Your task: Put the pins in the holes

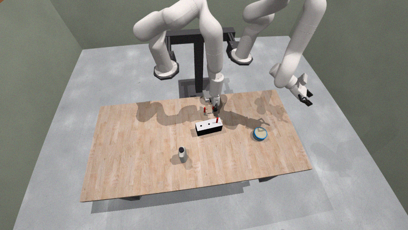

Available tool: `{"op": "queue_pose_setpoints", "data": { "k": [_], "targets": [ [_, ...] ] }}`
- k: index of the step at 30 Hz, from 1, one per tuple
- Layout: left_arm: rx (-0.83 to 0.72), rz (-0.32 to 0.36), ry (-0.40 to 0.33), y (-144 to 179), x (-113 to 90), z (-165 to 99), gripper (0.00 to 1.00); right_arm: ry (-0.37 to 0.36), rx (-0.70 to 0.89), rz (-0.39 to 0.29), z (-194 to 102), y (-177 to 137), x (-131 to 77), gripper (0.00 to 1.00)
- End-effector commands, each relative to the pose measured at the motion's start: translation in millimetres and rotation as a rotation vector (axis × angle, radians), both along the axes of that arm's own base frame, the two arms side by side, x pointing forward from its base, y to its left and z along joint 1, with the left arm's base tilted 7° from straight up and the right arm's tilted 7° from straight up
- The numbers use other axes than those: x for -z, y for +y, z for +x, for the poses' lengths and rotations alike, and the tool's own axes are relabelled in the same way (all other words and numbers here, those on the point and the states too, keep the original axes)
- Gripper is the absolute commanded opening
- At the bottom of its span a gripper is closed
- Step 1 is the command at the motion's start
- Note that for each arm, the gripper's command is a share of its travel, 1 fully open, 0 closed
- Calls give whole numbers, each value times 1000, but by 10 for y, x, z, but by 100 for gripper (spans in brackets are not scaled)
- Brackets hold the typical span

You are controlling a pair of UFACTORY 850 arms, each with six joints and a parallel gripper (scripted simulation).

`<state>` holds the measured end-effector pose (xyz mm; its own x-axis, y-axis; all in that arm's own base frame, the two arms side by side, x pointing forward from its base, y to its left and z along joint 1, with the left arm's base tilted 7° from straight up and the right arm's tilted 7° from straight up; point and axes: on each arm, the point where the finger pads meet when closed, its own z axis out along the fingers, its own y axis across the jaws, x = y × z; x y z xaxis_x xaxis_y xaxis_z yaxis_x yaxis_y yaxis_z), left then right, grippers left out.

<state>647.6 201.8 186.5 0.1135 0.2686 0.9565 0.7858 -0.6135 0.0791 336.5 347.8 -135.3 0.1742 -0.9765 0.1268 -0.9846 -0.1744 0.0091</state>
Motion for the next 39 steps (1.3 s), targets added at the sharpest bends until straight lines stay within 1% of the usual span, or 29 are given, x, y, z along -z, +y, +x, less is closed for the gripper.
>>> {"op": "queue_pose_setpoints", "data": {
  "k": [1,4,5,39],
  "targets": [
    [0,1,-2,0,-11,6,100,-7,0,3,7,8,-4,100],
    [0,1,-2,0,-11,6,100,-7,0,3,7,8,-4,100],
    [0,1,-2,0,-11,6,100,-4,0,2,10,12,-8,0],
    [0,1,-2,0,-11,6,100,-4,0,2,10,13,-13,0]
  ]
}}
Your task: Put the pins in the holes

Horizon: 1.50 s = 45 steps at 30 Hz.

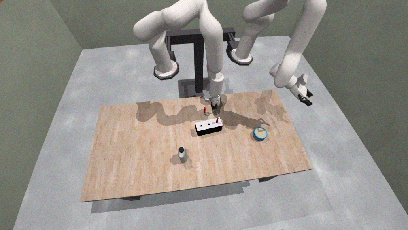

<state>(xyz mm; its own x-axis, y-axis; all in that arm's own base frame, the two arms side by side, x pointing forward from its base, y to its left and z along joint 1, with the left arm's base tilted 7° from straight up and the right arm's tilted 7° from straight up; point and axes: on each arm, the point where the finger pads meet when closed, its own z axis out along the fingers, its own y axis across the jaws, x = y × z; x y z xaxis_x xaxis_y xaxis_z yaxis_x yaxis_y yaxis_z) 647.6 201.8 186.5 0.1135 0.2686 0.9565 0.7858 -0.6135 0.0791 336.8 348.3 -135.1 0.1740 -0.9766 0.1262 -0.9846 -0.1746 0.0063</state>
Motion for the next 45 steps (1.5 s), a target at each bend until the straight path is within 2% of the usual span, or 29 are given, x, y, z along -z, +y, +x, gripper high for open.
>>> {"op": "queue_pose_setpoints", "data": {
  "k": [1,45],
  "targets": [
    [0,1,-2,0,-11,6,100,-1,0,1,6,9,-19,0],
    [0,1,-2,0,-11,6,100,-4,0,2,-5,50,-347,0]
  ]
}}
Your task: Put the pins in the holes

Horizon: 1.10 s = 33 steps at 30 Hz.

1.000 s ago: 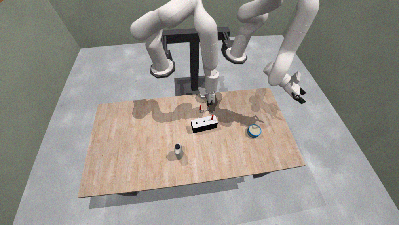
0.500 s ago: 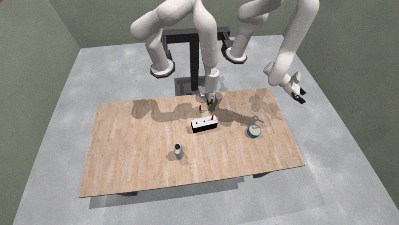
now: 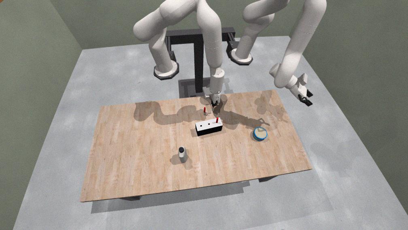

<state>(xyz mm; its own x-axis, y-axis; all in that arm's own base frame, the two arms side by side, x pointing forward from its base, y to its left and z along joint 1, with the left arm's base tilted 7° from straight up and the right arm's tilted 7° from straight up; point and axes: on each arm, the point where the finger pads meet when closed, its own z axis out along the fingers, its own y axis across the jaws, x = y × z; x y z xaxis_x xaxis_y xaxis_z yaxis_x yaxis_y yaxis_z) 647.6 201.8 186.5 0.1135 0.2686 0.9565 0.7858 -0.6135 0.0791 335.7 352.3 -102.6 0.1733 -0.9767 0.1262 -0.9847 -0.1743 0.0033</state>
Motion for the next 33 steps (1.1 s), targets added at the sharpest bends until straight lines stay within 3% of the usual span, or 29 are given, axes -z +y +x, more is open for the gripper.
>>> {"op": "queue_pose_setpoints", "data": {
  "k": [1,24,33],
  "targets": [
    [0,1,-2,0,-11,6,100,-1,0,1,6,11,-31,0],
    [0,1,-2,0,-11,6,100,-1,-1,1,1,32,-194,0],
    [0,1,-2,0,-11,6,100,-1,-1,1,-9,94,-695,0]
  ]
}}
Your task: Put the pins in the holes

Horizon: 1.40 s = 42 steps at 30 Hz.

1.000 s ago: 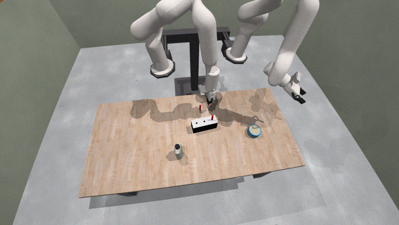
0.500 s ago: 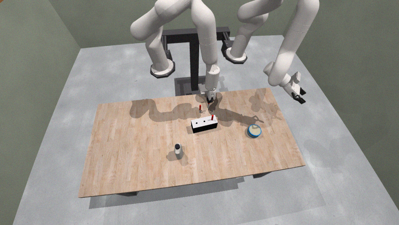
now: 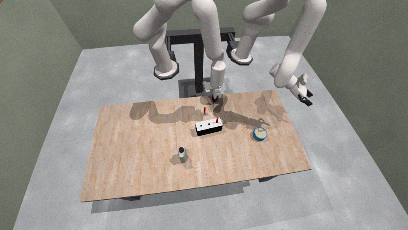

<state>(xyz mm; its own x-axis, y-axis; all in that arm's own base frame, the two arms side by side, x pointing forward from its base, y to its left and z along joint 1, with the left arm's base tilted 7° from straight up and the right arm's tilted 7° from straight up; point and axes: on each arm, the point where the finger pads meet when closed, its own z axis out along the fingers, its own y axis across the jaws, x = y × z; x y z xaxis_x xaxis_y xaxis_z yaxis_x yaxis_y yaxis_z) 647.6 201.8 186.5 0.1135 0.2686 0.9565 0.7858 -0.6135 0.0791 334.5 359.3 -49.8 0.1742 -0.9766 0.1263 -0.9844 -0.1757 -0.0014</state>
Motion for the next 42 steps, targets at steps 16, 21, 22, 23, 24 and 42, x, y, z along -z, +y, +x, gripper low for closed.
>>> {"op": "queue_pose_setpoints", "data": {
  "k": [16,21,22,23,24,42],
  "targets": [
    [0,1,-2,0,-11,6,100,5,0,1,-10,133,-1080,0],
    [0,1,-2,0,-11,6,100,5,0,1,-13,150,-1215,0],
    [0,1,-2,0,-11,6,100,5,0,1,-13,150,-1215,0],
    [0,1,-2,0,-11,6,100,5,0,1,-13,150,-1215,0],
    [0,1,-2,0,-11,6,100,5,1,0,-11,152,-1210,0],
    [0,1,-2,0,-11,6,100,5,0,1,798,-387,-1293,0]
  ]
}}
